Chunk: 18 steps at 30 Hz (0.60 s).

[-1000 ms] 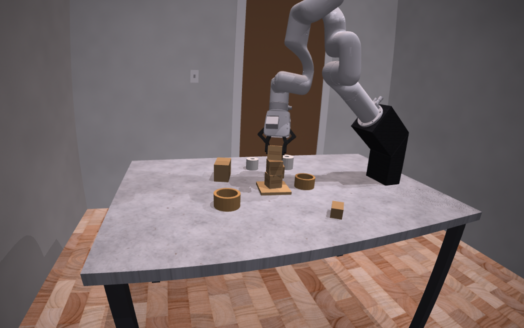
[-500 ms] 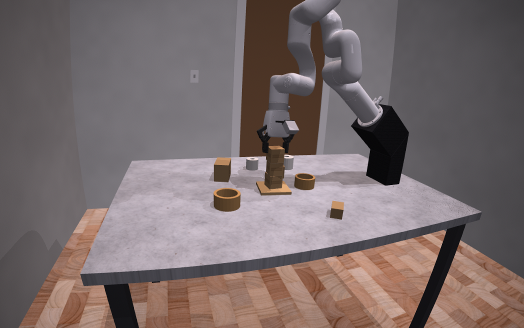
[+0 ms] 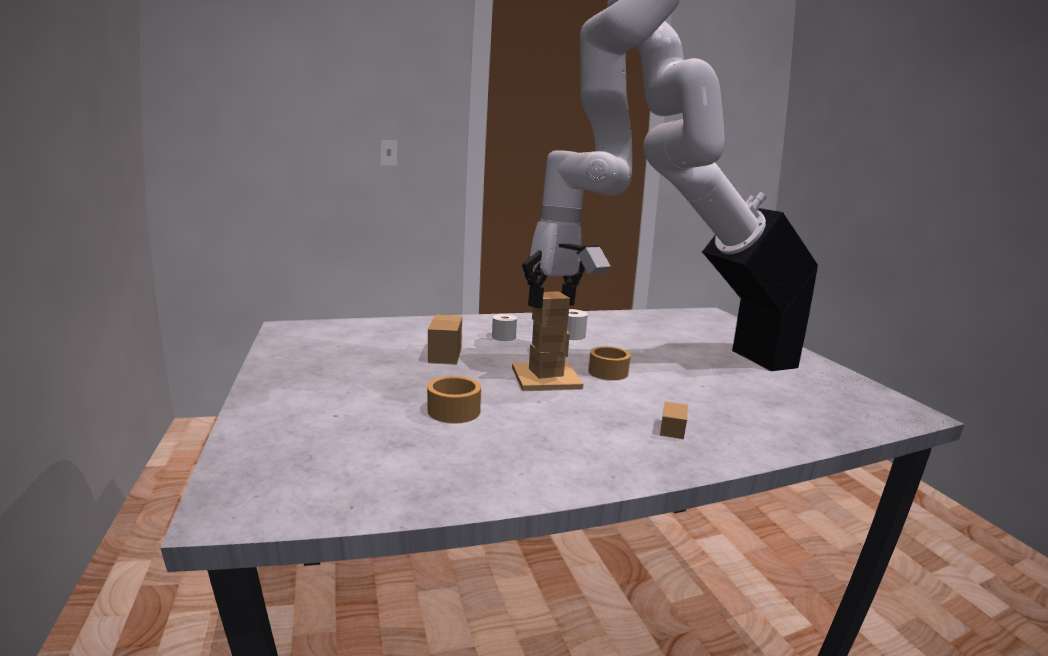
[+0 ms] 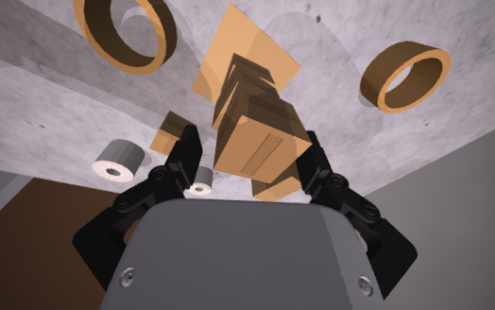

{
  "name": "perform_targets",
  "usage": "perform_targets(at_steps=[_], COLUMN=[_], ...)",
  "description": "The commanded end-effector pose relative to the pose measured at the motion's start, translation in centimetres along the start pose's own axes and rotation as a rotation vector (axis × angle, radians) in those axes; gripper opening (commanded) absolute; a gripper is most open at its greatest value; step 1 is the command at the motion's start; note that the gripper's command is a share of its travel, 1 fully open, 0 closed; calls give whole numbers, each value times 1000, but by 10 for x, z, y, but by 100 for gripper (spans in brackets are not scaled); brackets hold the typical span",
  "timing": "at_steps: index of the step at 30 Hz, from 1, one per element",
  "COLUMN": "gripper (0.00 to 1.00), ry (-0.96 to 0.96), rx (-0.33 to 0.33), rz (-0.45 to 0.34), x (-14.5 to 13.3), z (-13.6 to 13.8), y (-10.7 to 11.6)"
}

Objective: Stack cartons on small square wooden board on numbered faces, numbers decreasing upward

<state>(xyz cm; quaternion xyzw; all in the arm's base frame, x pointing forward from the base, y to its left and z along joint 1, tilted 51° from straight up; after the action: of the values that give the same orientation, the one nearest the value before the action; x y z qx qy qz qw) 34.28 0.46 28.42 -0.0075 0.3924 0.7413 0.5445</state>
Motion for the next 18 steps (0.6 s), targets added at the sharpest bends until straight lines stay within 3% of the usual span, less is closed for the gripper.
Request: perform_targets(at_steps=[1, 10, 18], gripper=[100, 100, 100], ry=[-1, -1, -1], rx=[88, 88, 87], rz=[-11, -10, -9], x=[0, 0, -1], z=[6, 6, 9], y=[1, 1, 22])
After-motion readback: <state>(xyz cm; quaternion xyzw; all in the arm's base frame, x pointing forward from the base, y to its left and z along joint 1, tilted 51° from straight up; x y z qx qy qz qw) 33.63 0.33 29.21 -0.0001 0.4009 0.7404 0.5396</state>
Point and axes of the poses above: the point where the finger pads meet when closed, its own y axis back along the fingers, its own z axis across the jaws, x = y × z, the point moved 6 cm from there along y, back along the fingers, and after that the axes turned 10 degrees about y, right-handed, at the moved point
